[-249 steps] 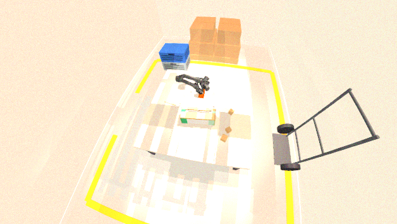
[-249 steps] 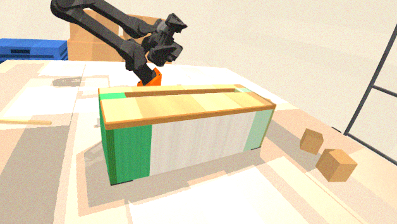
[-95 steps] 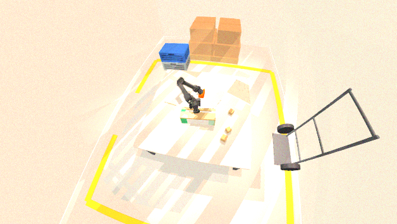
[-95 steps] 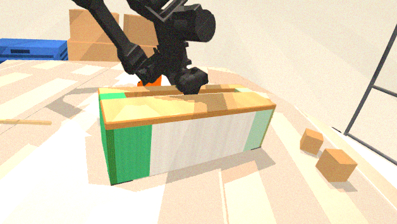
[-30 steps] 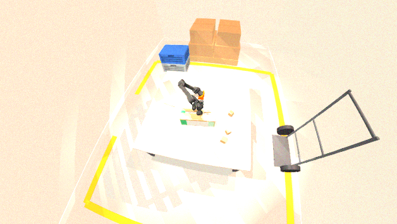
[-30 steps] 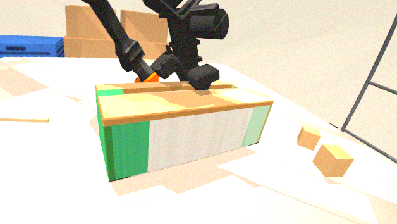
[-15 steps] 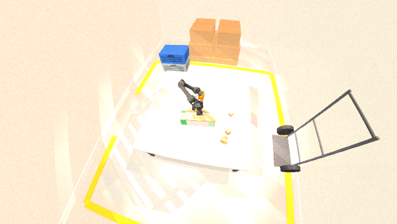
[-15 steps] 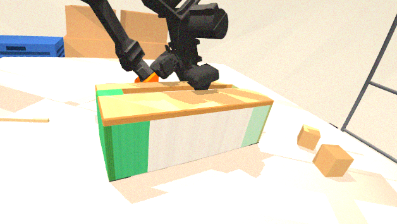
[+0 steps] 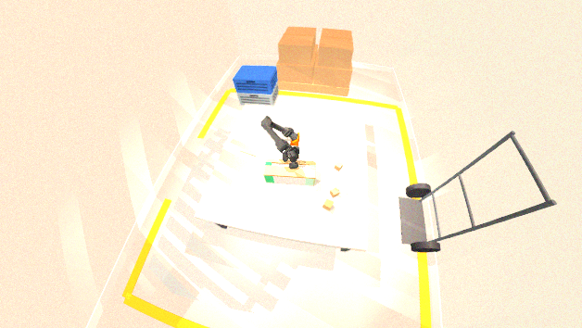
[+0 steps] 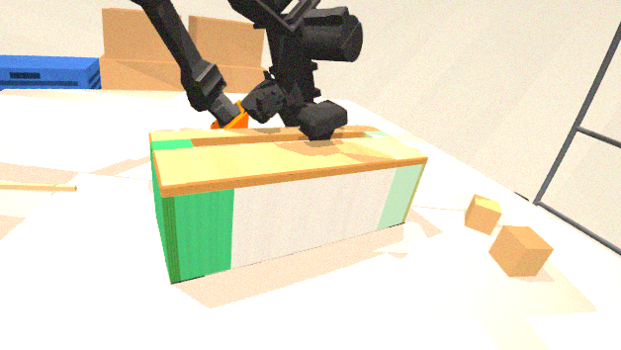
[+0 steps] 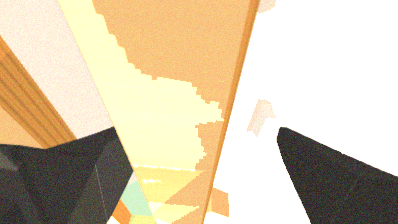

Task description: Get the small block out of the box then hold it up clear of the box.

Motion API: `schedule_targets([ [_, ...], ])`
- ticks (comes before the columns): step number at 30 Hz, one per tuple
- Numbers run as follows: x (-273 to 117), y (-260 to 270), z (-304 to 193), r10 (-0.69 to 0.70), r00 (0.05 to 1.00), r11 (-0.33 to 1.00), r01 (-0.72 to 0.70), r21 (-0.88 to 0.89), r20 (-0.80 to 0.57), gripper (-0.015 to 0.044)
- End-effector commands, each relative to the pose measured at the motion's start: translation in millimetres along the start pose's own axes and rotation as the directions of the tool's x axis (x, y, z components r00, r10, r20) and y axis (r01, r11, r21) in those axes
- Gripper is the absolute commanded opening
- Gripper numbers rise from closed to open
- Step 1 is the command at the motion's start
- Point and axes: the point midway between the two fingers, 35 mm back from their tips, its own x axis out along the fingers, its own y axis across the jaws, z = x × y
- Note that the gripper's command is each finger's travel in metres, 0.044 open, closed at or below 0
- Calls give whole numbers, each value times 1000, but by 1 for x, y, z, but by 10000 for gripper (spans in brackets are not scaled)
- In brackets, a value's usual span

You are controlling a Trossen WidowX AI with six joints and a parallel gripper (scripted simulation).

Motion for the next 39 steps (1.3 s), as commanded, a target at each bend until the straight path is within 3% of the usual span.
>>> schedule_targets([
  [1, 1, 0, -5, 1, 1000, 1000, -1, 2, -4, 400],
  [39, 23, 0, -68, 2, 1000, 1000, -2, 2, -8, 400],
])
